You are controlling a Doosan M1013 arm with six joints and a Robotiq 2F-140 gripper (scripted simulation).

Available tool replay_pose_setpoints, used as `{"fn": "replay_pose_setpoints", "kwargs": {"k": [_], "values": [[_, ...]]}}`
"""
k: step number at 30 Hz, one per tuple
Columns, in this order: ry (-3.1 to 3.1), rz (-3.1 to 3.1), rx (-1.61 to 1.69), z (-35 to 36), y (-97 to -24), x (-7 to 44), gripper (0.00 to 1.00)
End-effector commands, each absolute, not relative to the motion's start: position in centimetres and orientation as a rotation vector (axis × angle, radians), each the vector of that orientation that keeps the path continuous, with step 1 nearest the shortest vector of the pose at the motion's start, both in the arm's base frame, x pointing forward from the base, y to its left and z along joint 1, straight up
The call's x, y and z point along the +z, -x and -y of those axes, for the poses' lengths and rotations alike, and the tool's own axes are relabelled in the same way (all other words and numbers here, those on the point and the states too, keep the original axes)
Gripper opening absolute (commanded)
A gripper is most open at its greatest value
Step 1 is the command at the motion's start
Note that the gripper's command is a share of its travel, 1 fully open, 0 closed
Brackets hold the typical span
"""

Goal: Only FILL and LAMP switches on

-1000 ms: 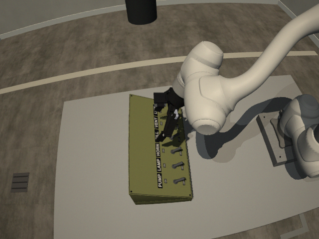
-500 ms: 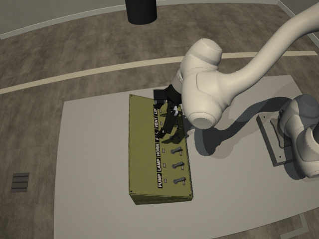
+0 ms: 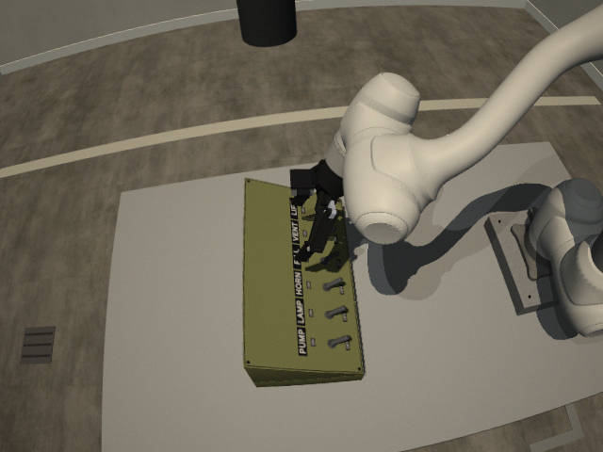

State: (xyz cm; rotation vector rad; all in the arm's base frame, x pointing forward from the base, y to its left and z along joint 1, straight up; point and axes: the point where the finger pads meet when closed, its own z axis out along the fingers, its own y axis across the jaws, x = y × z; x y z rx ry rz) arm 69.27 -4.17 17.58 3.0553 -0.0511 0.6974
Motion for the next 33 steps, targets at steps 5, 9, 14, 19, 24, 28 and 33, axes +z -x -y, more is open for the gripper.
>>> {"fn": "replay_pose_setpoints", "kwargs": {"k": [5, 9, 14, 19, 24, 28, 33], "values": [[-3.054, 0.053, 0.699, 4.42, -69.15, 17.57, 1.00], [-3.054, 0.053, 0.699, 4.42, -69.15, 17.57, 1.00], [-3.054, 0.053, 0.699, 4.42, -69.15, 17.57, 1.00], [-3.054, 0.053, 0.699, 4.42, -69.15, 17.57, 1.00], [-3.054, 0.053, 0.699, 4.42, -69.15, 17.57, 1.00], [-3.055, 0.053, 0.699, 4.53, -69.15, 17.57, 1.00], [-3.056, 0.054, 0.699, 4.80, -69.14, 17.57, 1.00]]}}
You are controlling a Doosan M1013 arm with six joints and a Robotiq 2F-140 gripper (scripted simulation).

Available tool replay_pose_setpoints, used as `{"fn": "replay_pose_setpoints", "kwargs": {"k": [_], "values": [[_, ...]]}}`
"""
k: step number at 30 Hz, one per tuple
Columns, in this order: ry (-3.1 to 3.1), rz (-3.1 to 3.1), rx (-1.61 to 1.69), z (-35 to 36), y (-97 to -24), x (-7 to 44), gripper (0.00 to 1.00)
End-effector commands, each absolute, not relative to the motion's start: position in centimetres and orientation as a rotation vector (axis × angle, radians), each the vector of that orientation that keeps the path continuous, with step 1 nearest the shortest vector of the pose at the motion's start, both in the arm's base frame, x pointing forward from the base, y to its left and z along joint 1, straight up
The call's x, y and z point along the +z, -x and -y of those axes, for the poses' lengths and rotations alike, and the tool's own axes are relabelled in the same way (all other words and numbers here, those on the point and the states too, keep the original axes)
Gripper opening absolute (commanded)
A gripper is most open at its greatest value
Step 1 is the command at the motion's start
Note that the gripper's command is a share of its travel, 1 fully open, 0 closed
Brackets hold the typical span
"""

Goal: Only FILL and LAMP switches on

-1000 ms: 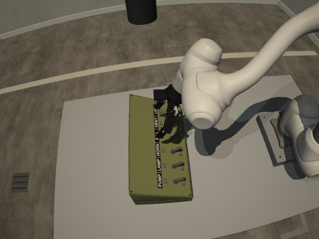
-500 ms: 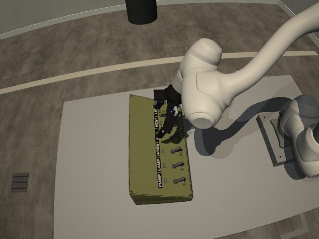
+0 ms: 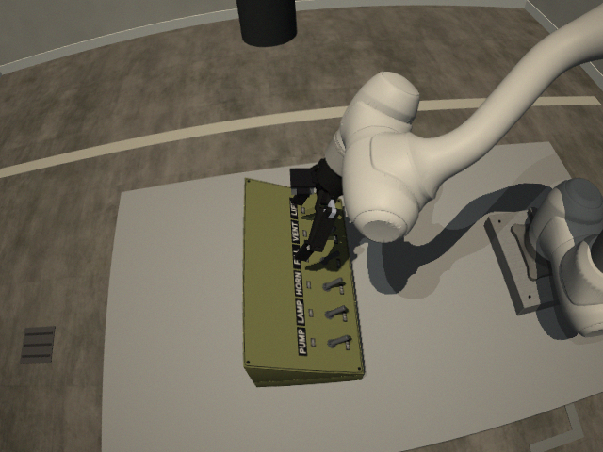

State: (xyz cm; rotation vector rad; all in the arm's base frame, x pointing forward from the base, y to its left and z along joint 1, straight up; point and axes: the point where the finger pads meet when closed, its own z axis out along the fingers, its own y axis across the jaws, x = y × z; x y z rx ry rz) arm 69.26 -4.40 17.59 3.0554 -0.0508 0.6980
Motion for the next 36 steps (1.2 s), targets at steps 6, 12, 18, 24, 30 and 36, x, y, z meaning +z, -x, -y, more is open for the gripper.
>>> {"fn": "replay_pose_setpoints", "kwargs": {"k": [6, 12, 18, 24, 30, 36], "values": [[-3.058, 0.055, 0.695, 6.2, -69.1, 17.6, 1.00], [-3.058, 0.054, 0.696, 8.4, -69.2, 17.6, 1.00], [-3.057, 0.054, 0.697, 9.8, -69.2, 17.7, 1.00], [-3.057, 0.054, 0.697, 11.2, -69.1, 17.7, 1.00], [-3.058, 0.054, 0.697, 11.6, -69.0, 17.7, 1.00], [-3.056, 0.053, 0.696, 11.6, -69.0, 17.7, 1.00]]}}
